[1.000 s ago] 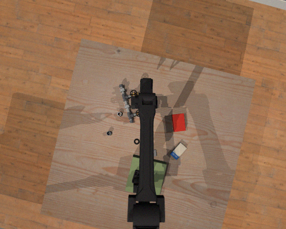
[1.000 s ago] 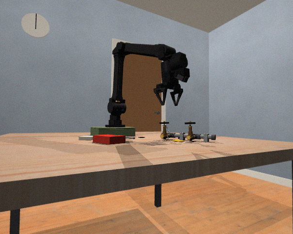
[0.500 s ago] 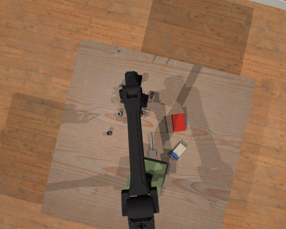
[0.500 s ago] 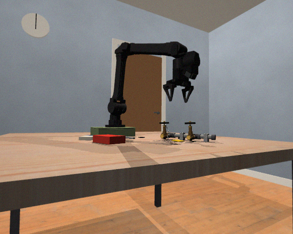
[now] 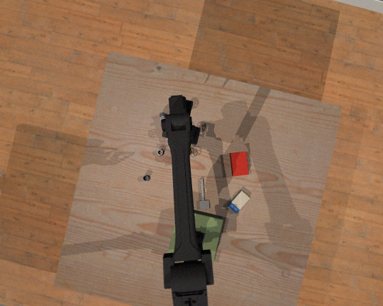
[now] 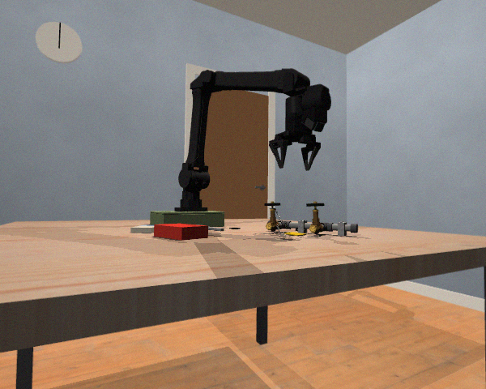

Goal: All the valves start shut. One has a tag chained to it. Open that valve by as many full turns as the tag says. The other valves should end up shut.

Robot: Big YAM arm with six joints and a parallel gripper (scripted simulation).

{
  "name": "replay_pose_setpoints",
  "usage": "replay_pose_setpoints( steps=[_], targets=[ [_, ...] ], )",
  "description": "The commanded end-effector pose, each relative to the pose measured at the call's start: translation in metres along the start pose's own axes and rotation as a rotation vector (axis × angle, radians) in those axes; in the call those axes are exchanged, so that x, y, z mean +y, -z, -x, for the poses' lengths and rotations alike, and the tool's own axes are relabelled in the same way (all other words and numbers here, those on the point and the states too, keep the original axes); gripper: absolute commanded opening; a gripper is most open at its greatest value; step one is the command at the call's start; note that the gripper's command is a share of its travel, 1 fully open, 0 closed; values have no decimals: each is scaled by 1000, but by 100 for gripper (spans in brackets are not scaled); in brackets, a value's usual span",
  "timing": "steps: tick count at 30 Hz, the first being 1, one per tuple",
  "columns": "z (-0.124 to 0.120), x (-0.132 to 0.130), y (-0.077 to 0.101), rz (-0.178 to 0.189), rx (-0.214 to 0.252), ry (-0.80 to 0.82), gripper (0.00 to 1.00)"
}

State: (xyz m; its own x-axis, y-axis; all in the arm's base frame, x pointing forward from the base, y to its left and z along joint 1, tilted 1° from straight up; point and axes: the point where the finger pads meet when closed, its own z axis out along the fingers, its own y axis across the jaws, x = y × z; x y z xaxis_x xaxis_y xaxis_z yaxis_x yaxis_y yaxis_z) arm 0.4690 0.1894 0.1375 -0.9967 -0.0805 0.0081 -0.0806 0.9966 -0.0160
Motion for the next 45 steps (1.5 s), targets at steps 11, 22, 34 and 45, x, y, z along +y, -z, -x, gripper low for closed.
replay_pose_setpoints(
  steps=[11, 22, 34, 45],
  targets=[
    [19, 7, 33, 19, -69, -8, 100],
    [19, 7, 33, 19, -69, -8, 100],
    [19, 7, 33, 19, -69, -8, 100],
    [2, -2, 15, 13, -38, -66, 100]
  ],
)
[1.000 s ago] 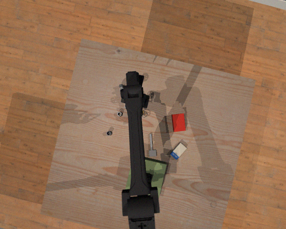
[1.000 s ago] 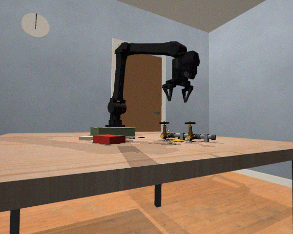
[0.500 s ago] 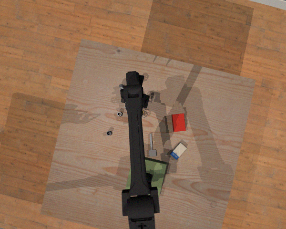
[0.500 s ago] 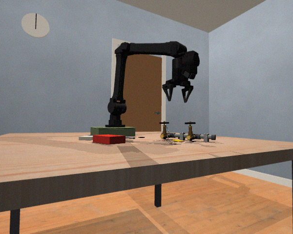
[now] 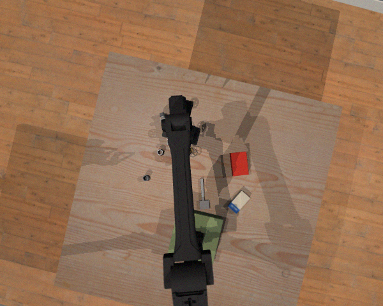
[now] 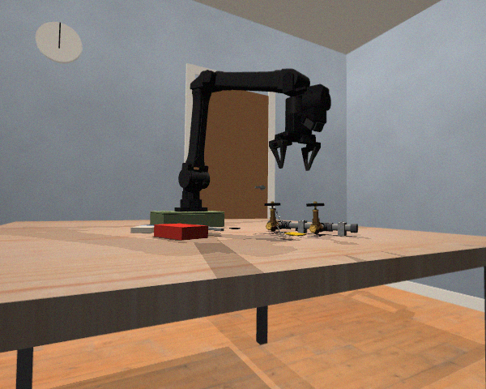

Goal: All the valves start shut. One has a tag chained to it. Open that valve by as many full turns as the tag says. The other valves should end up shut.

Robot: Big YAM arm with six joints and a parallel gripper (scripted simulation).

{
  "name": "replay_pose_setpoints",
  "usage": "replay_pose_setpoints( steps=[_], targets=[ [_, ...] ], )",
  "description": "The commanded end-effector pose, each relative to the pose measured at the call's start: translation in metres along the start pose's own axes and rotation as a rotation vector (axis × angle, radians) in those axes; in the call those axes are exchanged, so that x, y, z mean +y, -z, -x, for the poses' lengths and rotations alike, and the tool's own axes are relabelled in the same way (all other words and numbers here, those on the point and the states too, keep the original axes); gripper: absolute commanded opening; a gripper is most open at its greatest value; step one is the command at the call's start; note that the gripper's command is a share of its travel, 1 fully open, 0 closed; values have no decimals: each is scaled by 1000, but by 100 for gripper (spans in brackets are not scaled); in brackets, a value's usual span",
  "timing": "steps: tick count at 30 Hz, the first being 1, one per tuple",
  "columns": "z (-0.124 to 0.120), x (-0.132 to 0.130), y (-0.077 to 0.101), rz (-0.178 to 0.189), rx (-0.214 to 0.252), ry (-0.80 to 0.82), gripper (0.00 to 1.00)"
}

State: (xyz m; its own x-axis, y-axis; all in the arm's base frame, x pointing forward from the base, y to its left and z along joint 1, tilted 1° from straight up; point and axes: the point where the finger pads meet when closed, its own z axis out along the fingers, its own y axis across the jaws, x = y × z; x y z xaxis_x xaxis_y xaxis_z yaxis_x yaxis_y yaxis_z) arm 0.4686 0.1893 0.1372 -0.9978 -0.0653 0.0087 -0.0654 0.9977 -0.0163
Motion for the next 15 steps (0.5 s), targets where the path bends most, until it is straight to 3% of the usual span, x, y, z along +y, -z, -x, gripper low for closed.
replay_pose_setpoints(
  steps=[1, 7, 9, 15],
  targets=[
    [3, -4, 14, 18, -45, -86, 100],
    [-12, -15, 0, 33, -47, -450, 100],
    [-12, -15, 0, 33, -47, -450, 100],
    [-36, -28, -20, 52, -33, -877, 100]
  ],
)
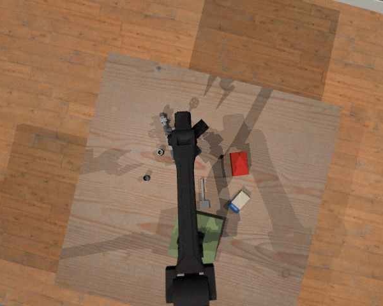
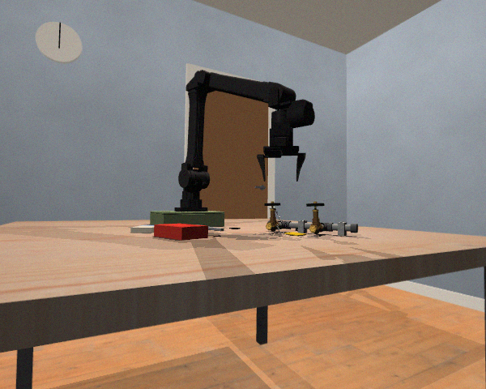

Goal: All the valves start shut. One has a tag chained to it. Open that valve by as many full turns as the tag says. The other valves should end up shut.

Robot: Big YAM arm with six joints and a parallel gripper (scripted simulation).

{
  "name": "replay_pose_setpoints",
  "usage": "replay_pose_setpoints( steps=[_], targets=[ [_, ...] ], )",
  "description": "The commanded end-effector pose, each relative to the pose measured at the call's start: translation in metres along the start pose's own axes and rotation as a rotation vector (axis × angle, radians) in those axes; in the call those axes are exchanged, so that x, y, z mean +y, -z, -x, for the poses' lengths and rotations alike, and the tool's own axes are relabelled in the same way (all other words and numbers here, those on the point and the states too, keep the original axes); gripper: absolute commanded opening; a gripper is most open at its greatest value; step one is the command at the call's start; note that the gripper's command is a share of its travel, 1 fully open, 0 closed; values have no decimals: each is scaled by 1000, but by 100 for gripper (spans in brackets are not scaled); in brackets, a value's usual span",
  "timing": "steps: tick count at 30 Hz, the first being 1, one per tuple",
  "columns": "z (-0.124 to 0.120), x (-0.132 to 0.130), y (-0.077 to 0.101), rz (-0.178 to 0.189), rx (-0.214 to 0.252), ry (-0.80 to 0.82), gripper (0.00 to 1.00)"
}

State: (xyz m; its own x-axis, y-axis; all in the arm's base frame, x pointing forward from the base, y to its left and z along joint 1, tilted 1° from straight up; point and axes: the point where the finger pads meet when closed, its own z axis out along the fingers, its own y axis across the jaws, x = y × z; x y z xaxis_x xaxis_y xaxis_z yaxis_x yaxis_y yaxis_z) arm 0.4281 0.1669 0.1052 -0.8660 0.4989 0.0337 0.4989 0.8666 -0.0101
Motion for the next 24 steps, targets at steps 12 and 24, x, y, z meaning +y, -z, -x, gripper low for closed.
replay_pose_setpoints(
  steps=[12, 24],
  targets=[
    [-7, -23, -7, 96, -53, -879, 100],
    [3, -12, -1, 119, -57, -891, 100]
  ],
)
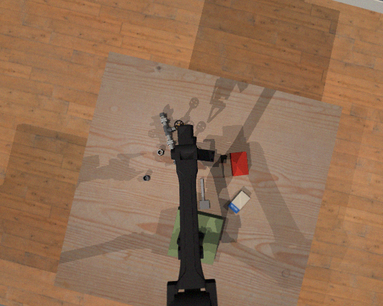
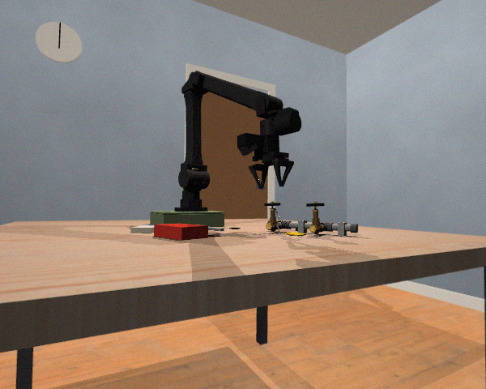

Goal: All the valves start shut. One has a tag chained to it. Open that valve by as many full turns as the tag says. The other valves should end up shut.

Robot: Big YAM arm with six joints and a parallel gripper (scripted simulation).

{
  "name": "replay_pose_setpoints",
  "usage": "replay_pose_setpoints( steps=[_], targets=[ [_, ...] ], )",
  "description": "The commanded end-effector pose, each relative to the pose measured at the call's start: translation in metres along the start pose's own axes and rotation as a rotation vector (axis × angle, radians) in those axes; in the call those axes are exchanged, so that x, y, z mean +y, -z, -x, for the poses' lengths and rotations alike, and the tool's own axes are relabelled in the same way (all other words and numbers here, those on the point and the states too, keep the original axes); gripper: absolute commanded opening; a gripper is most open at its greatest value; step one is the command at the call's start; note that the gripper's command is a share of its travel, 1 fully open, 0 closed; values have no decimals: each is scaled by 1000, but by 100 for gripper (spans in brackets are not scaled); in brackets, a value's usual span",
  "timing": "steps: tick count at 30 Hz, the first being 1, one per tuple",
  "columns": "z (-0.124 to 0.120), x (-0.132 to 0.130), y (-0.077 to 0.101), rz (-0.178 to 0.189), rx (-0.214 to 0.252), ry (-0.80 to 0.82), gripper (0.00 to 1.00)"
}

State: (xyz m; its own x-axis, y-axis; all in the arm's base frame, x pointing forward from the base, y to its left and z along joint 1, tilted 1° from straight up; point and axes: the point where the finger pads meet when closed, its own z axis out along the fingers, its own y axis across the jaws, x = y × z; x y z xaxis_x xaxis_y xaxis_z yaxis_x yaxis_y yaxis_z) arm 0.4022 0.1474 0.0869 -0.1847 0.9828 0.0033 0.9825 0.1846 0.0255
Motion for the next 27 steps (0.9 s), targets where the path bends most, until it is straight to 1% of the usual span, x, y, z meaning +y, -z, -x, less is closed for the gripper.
replay_pose_setpoints(
  steps=[1, 2, 4, 8, 9, 11, 13, 15, 16, 18, 21, 22, 23, 24, 25, 27],
  targets=[
    [-4, 23, 15, 65, 7, -30, 100],
    [-3, 21, 12, 59, 6, -30, 100],
    [-3, 21, 12, 59, 6, -30, 100],
    [-1, 6, -6, 16, -2, -29, 100],
    [-1, 6, -6, 18, -1, -29, 100],
    [-3, 14, -4, 33, 1, -26, 100],
    [-2, 7, -10, 24, 0, -26, 100],
    [-2, 8, -17, 17, -1, -26, 100],
    [-3, 12, -16, 26, 0, -25, 100],
    [-2, 6, -26, 12, -2, -25, 100],
    [-2, 6, -28, 12, -2, -25, 100],
    [-7, 32, 3, 101, 14, -25, 100],
    [-6, 29, -3, 93, 13, -25, 100],
    [-4, 16, -23, 46, 4, -24, 100],
    [-3, 5, -38, 12, -2, -24, 100],
    [-3, 5, -43, 12, -2, -24, 100]
  ],
)
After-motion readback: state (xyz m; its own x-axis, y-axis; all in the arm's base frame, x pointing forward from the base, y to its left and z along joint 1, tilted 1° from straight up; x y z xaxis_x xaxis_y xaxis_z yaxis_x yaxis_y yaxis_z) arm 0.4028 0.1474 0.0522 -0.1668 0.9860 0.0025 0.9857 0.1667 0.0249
